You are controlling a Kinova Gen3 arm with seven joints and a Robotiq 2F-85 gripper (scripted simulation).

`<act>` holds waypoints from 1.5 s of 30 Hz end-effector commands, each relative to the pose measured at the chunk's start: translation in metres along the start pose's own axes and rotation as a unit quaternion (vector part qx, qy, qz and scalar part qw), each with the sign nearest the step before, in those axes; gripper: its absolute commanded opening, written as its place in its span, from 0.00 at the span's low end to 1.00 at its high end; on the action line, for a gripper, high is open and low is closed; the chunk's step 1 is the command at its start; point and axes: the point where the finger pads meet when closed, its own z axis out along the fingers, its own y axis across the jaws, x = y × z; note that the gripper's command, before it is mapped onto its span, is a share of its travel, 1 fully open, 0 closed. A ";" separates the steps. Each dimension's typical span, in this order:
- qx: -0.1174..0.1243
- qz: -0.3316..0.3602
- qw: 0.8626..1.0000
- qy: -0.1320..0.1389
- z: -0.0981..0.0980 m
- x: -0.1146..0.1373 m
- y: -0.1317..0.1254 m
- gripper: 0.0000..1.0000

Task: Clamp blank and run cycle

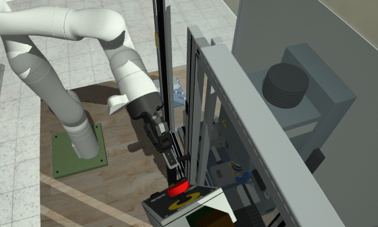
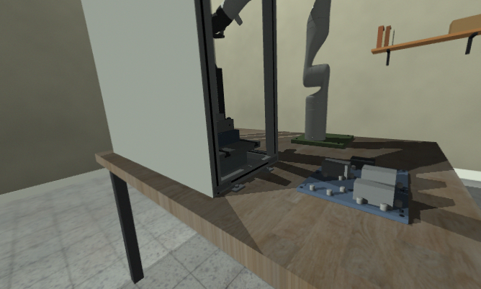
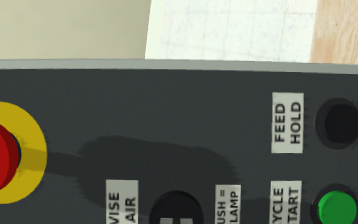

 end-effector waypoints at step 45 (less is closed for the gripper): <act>0.002 -0.005 1.000 0.000 0.009 0.000 0.000 0.10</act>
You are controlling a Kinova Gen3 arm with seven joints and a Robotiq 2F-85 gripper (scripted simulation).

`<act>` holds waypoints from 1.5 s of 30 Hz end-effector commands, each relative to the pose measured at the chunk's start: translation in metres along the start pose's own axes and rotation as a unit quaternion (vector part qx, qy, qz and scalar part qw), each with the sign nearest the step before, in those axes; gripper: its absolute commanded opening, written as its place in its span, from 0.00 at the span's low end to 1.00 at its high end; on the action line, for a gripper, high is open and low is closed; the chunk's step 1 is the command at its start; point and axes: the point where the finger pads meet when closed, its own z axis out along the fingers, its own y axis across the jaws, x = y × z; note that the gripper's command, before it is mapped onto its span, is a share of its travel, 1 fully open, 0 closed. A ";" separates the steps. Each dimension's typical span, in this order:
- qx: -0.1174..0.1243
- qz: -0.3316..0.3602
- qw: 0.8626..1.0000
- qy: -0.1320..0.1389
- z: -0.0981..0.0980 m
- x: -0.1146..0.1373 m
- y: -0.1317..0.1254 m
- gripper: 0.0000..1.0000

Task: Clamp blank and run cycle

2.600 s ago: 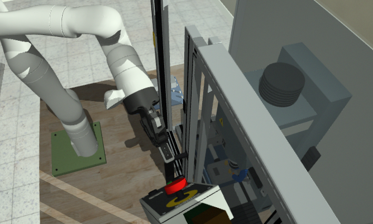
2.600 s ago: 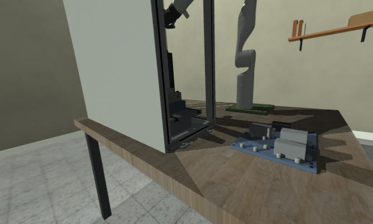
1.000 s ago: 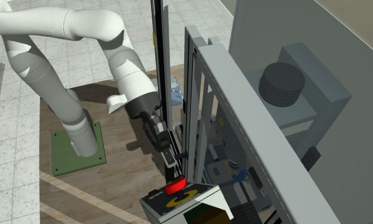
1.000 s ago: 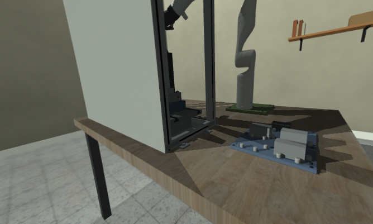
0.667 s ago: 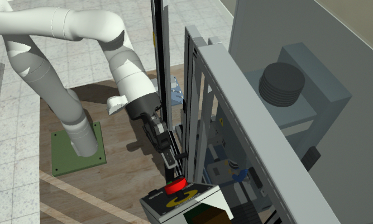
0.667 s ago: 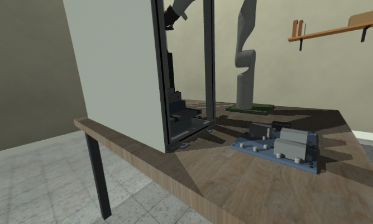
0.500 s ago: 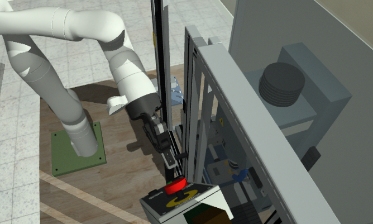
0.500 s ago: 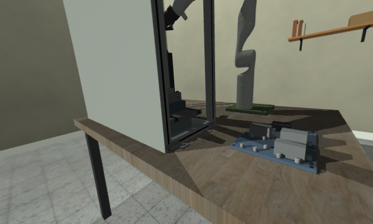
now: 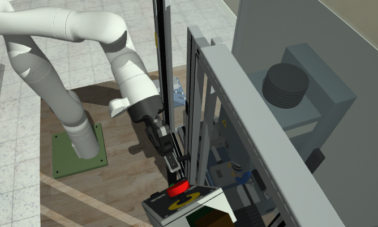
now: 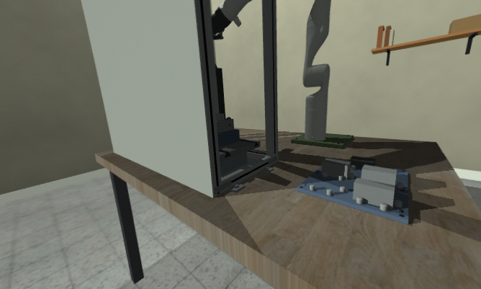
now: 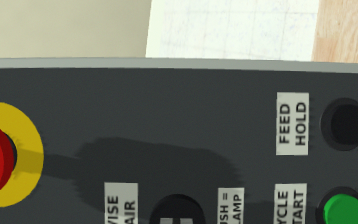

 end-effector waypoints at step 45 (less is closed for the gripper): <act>0.001 -0.005 1.000 0.000 0.009 0.000 0.000 0.10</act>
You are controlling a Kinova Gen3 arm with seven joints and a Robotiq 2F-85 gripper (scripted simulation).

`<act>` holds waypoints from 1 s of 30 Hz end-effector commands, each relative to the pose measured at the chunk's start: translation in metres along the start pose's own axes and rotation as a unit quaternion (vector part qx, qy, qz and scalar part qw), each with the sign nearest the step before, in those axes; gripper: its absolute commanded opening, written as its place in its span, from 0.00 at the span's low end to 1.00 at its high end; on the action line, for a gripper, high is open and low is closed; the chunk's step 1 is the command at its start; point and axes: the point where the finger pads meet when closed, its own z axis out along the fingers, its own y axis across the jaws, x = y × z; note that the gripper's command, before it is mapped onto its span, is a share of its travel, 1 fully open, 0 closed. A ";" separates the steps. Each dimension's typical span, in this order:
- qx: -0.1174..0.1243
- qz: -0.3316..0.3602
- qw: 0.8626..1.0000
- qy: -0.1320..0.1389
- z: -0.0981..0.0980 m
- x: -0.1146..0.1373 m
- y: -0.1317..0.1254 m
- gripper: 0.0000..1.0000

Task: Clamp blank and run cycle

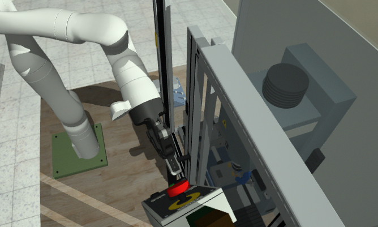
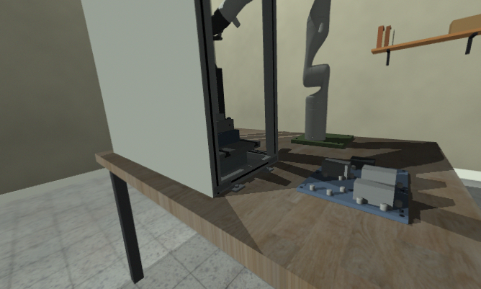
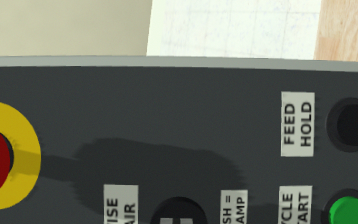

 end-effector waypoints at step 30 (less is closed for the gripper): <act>0.001 -0.001 1.000 0.000 0.005 0.000 -0.001 0.10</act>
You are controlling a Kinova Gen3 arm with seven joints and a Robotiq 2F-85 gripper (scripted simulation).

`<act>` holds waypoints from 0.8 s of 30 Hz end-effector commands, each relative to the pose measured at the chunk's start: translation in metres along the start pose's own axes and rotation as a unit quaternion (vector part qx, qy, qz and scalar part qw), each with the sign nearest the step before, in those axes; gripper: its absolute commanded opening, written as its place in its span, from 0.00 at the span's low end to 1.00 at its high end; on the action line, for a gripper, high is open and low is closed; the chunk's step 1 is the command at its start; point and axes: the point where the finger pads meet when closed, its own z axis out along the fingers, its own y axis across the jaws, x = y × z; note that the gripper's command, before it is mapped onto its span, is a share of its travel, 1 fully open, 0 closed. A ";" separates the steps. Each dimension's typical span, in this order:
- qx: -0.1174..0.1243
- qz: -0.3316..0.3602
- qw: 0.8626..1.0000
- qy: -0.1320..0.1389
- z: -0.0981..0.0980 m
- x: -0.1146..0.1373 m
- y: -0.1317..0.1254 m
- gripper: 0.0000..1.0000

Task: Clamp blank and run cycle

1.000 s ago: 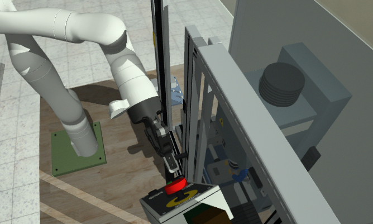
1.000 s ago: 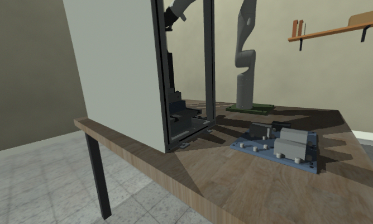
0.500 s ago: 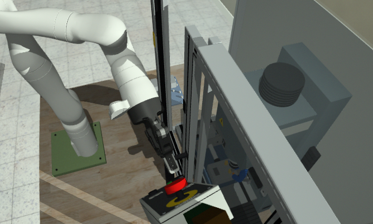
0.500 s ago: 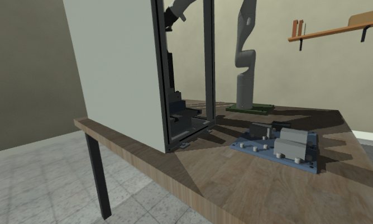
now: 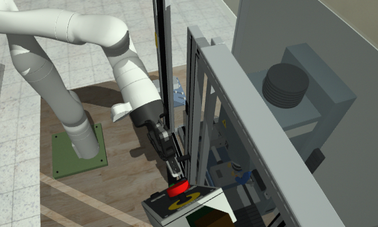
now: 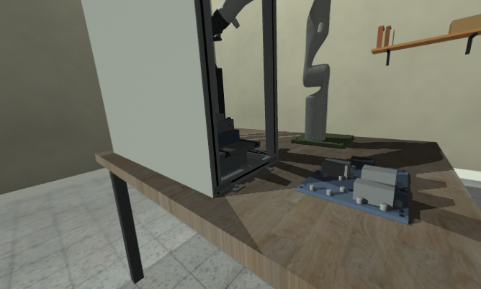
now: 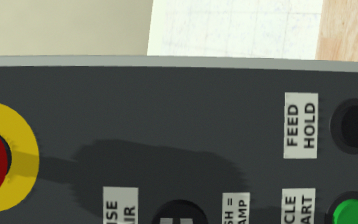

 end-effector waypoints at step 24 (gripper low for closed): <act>-0.001 -0.004 1.000 -0.001 0.007 0.000 0.001 0.10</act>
